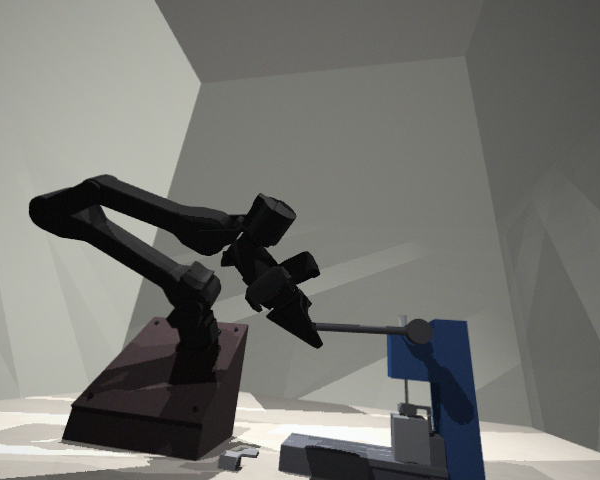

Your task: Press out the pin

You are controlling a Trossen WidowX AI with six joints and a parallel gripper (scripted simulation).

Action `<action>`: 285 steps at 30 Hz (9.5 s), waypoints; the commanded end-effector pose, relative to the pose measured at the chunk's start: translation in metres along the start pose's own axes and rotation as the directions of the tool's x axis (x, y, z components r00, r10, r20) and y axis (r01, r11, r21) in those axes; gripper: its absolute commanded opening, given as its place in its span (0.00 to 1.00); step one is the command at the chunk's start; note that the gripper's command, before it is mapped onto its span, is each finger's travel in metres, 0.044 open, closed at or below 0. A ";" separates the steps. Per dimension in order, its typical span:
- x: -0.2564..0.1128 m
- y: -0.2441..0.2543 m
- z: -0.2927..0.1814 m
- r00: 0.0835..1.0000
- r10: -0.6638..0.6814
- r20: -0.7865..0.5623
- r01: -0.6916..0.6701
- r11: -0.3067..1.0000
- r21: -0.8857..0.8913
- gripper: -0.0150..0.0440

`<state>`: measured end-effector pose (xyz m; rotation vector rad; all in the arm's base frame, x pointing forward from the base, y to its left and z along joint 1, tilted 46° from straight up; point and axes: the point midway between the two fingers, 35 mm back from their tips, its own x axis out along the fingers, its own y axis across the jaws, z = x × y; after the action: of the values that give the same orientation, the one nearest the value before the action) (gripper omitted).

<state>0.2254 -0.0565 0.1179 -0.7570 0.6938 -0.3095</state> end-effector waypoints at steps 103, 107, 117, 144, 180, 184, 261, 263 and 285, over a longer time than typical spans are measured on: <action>-0.049 0.001 0.107 1.000 0.009 0.018 -0.009 1.000 0.002 0.25; -0.049 0.001 0.113 1.000 0.009 0.018 -0.009 1.000 0.002 0.25; -0.047 0.001 0.129 1.000 0.009 0.019 -0.009 1.000 0.003 0.25; -0.037 0.001 0.170 1.000 0.009 0.020 -0.009 1.000 0.004 0.25; -0.019 0.001 0.205 1.000 0.004 0.018 -0.004 1.000 0.002 0.34; -0.019 0.001 0.205 1.000 0.004 0.018 -0.004 1.000 0.002 0.52; -0.153 0.003 0.199 1.000 0.017 0.020 -0.017 1.000 -0.004 1.00; -0.153 0.003 0.199 1.000 0.017 0.020 -0.017 1.000 -0.004 1.00; -0.153 0.003 0.199 1.000 0.017 0.020 -0.017 1.000 -0.004 1.00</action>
<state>0.2467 0.1254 0.2897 -0.7570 0.6853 -0.2813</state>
